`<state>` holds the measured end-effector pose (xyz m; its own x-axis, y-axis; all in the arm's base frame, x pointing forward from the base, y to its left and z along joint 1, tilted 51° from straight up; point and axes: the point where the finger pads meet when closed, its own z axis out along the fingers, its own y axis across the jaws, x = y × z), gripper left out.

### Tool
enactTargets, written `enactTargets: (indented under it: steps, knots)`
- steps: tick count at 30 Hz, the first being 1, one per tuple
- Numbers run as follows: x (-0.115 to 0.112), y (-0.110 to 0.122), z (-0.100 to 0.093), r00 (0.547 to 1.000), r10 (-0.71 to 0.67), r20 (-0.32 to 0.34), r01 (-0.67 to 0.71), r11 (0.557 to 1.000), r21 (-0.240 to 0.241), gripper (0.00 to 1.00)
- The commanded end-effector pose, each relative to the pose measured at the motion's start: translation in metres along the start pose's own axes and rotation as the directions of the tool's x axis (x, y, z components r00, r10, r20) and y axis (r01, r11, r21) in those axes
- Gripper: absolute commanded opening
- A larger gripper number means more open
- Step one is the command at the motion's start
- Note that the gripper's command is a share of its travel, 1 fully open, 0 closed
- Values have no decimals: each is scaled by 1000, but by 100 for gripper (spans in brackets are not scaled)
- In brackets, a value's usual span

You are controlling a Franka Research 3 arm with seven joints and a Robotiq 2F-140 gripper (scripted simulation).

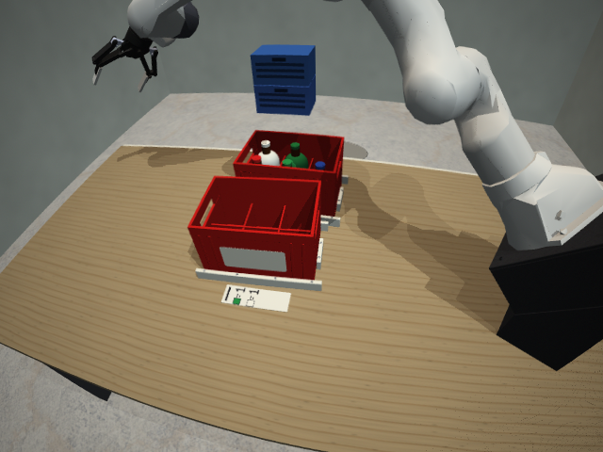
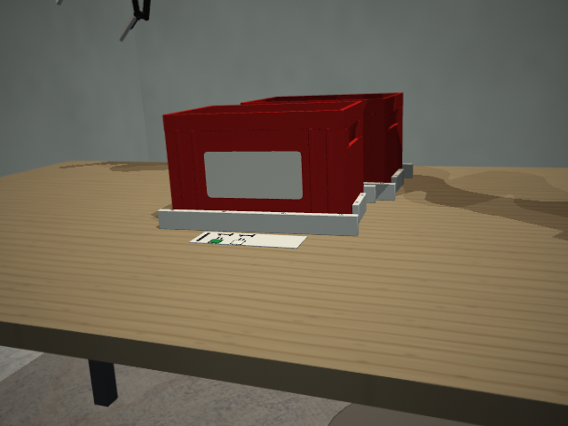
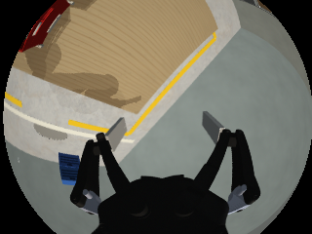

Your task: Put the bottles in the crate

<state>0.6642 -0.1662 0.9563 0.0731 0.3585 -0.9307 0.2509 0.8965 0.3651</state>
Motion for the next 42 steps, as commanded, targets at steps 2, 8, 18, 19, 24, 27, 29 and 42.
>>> enactTargets:
  steps: [2,8,18,19,24,27,29,42]
  knots:
    - [0,0,0,1000,0,0,0,1000,0,100]
    - [0,0,0,1000,0,0,0,1000,0,100]
    - [-2,3,-4,1000,0,0,0,1000,0,38]
    - [-5,5,-7,1000,0,0,0,1000,0,38]
    - [0,11,-14,1000,1,-15,-1,1000,10,38]
    - [13,16,-7,994,-85,-64,85,996,-9,38]
    - [22,18,-3,989,-122,-84,121,992,-18,38]
    - [70,36,14,956,-243,-164,237,970,-58,38]
